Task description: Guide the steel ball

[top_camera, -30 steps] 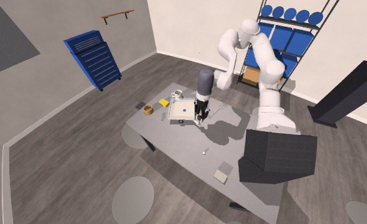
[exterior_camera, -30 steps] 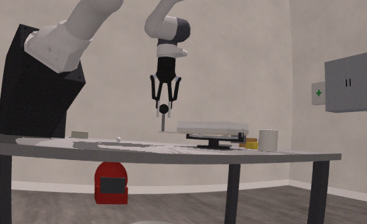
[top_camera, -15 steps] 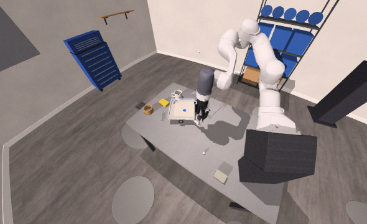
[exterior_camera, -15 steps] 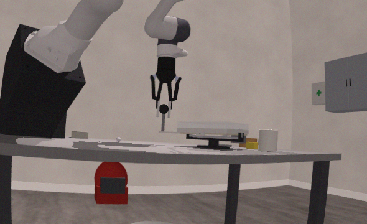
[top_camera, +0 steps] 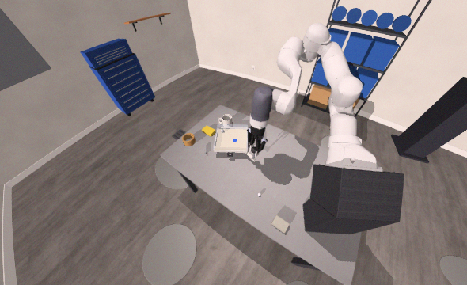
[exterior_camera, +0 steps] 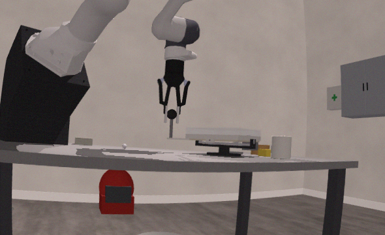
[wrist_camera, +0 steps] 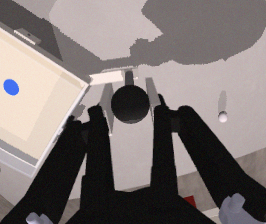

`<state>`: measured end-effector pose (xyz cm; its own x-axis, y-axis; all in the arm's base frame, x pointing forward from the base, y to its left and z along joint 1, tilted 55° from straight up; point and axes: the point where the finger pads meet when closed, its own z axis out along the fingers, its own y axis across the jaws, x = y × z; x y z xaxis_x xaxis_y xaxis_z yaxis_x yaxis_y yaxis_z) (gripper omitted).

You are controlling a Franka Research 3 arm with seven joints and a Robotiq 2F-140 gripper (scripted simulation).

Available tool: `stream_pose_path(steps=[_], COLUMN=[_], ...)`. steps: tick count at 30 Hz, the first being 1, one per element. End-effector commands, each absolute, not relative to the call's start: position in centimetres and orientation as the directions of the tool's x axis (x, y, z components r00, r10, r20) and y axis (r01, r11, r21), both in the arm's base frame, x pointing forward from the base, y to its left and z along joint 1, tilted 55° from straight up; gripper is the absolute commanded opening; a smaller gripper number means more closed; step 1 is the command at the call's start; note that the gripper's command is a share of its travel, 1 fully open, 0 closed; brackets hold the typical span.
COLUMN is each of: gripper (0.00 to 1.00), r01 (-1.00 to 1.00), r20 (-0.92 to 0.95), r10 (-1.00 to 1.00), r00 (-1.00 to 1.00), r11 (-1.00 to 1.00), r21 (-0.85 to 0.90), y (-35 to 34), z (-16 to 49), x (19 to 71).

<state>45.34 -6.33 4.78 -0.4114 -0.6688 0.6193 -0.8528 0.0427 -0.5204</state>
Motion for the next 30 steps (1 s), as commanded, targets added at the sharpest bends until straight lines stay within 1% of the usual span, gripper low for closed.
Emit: stream_pose_path(steps=[1,28,30], gripper=[0.00,0.00,0.00], r01=[-0.854,-0.854,-0.854], r20=[0.629,0.629,0.629], r10=[-0.650,-0.650,-0.650], r00=[-0.426,-0.426,-0.426], r11=[0.059,0.059,0.059], r21=[-0.517,-0.517,-0.517], y=[-7.8,-7.7,-6.4], z=[4.8,4.9,4.7], x=[44.8,44.9,45.4])
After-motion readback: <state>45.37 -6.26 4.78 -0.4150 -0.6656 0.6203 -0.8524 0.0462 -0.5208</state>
